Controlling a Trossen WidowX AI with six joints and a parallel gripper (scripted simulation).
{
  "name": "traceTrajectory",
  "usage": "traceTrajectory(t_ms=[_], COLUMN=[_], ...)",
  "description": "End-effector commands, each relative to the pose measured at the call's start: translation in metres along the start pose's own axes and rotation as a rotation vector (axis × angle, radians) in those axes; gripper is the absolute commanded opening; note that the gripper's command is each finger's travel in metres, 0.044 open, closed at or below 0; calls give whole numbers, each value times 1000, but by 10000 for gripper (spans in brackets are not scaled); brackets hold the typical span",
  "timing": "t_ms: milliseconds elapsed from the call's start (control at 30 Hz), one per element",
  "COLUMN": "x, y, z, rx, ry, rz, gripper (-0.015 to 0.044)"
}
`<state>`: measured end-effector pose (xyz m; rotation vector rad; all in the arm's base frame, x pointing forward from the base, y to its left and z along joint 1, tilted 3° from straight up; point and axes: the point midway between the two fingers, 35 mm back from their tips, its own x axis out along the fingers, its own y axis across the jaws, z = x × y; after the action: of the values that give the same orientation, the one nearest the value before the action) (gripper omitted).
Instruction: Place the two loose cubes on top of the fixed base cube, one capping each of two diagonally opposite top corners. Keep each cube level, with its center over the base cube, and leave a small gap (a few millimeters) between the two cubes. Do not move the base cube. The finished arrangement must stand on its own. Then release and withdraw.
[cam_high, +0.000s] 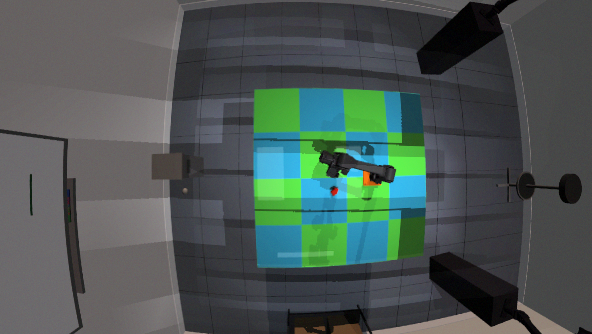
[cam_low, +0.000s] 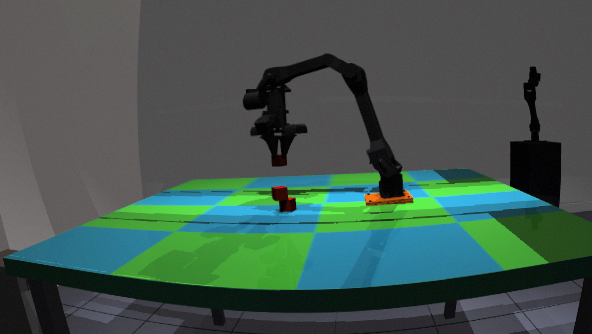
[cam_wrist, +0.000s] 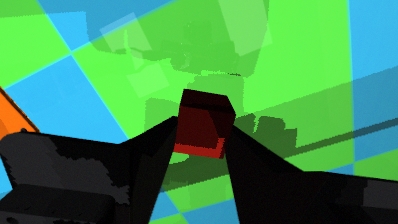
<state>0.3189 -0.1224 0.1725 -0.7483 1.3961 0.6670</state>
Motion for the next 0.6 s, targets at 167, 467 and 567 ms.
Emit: traceTrajectory(t_ms=[167,467,567], x=[0,0,1], y=[19,38,45], z=[23,44,51], rx=[73,145,168], ry=[-3,-5,-5], rz=[-1,2,2], gripper=[105,105,105])
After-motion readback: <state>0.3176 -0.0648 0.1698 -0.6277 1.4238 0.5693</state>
